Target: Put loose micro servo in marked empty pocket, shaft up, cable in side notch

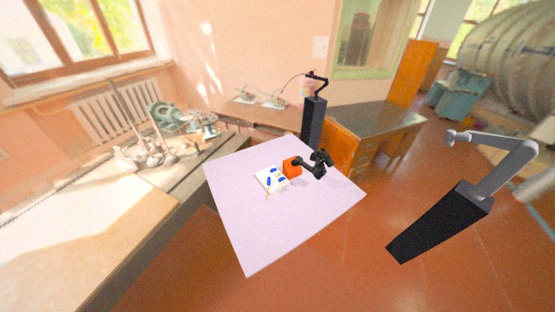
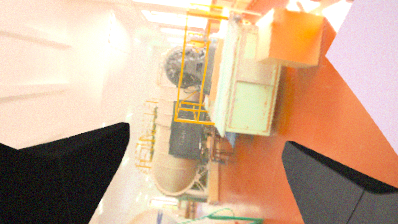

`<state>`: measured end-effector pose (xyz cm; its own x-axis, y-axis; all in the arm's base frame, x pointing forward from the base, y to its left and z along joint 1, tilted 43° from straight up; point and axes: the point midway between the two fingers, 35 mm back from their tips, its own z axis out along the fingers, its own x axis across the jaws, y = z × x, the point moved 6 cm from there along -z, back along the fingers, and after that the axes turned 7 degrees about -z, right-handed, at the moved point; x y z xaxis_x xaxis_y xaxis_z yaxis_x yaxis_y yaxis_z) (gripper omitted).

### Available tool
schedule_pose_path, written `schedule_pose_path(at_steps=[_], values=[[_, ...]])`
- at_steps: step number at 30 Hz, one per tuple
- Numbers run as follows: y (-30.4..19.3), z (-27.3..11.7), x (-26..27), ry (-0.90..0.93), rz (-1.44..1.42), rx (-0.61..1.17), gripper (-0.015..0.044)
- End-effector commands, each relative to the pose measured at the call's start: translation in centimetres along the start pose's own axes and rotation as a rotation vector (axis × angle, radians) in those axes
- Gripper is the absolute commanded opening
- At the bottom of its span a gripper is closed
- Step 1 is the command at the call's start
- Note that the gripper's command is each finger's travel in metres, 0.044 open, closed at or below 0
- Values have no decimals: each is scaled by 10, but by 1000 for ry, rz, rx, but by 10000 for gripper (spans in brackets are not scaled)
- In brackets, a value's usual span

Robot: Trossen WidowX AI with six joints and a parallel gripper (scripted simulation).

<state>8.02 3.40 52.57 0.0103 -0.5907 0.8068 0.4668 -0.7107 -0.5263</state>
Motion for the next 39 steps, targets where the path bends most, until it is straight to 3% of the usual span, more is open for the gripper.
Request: schedule_pose_path(at_steps=[1,39], values=[[1,0,0,2,5,0,426],[71,9,46,90,901,110,440]])
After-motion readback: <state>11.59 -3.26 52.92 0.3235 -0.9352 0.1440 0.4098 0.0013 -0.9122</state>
